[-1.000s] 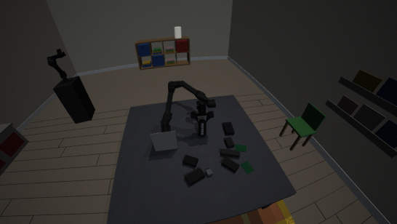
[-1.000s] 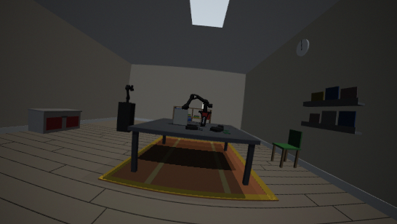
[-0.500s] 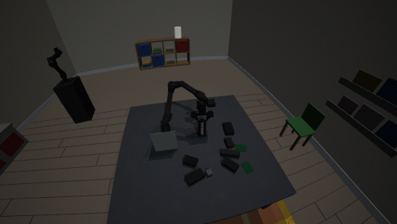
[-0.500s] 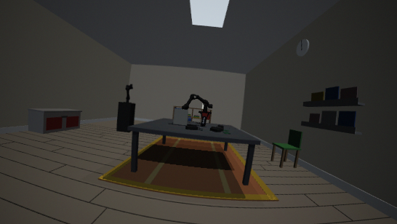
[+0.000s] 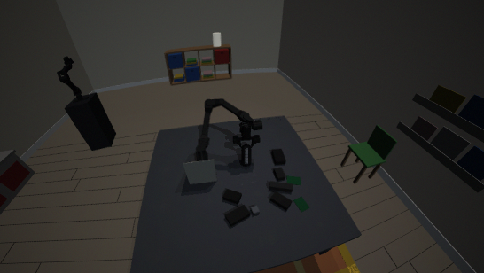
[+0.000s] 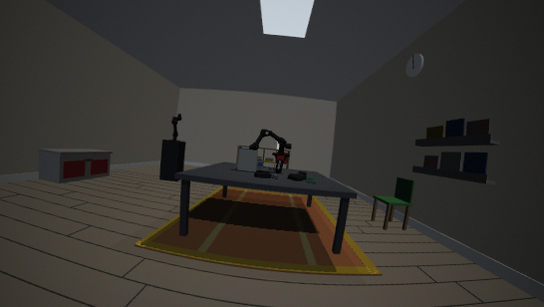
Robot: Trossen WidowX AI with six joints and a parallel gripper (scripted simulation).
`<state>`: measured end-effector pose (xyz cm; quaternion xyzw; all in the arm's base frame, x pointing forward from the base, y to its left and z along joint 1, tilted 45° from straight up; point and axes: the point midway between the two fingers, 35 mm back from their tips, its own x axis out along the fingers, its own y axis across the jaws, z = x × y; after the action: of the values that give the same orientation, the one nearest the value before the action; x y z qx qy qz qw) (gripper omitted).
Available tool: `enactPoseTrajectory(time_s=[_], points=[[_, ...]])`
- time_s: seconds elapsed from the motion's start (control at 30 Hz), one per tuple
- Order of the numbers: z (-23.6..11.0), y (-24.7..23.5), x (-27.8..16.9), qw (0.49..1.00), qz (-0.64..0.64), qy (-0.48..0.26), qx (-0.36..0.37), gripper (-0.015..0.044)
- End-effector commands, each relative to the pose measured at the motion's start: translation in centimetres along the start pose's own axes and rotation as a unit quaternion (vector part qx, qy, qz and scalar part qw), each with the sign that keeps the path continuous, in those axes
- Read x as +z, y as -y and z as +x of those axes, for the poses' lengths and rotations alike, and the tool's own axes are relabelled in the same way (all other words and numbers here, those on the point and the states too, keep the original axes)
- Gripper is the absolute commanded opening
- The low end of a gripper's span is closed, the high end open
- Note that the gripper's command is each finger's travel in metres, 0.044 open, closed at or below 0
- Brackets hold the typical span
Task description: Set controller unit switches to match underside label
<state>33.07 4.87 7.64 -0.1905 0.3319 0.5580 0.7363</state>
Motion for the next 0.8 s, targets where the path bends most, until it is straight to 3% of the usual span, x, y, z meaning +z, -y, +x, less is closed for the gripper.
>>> enactPoseTrajectory(time_s=[0.0,0.77], points=[[0.3,-0.1,0.2,1.0,0.001,-0.005,0.002,0.0338],[1.5,-0.1,1.6,1.0,0.001,-0.004,0.002,0.0338]])
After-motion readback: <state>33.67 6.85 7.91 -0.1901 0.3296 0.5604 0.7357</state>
